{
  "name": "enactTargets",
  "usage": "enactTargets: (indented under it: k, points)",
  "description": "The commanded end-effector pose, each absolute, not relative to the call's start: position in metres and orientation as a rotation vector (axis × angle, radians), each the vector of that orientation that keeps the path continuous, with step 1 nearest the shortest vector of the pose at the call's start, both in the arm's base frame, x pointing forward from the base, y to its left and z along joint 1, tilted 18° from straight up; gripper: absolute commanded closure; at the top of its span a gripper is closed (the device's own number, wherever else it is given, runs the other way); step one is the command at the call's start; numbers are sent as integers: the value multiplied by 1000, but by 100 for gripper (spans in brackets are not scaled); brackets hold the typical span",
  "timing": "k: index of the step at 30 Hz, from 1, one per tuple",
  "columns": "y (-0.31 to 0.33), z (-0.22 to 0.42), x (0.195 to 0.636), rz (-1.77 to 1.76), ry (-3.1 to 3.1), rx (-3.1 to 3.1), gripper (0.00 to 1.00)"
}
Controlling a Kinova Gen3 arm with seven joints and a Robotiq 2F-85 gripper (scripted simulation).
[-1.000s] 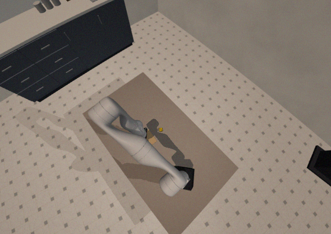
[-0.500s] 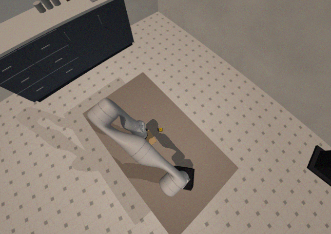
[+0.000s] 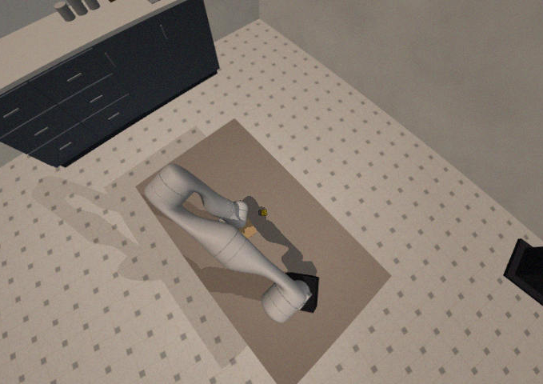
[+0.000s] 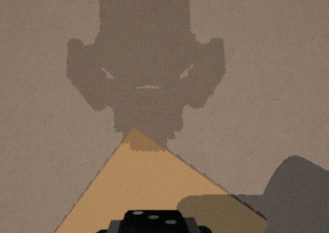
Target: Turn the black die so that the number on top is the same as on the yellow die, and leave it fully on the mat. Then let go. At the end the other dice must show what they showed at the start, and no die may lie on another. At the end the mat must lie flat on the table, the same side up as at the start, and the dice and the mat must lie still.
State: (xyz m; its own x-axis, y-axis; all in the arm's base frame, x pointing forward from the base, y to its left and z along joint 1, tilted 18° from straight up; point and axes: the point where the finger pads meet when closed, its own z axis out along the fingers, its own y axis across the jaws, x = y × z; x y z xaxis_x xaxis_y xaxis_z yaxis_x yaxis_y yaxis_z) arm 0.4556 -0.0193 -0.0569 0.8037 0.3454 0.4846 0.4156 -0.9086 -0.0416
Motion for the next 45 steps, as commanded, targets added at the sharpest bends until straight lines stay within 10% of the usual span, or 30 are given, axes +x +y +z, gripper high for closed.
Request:
enactTargets:
  k: [1, 45]
  points:
    - [-20, -63, 447, -739, -587, -2830, 74]
    - [-23, -65, 447, -1694, -446, -2251, 74]
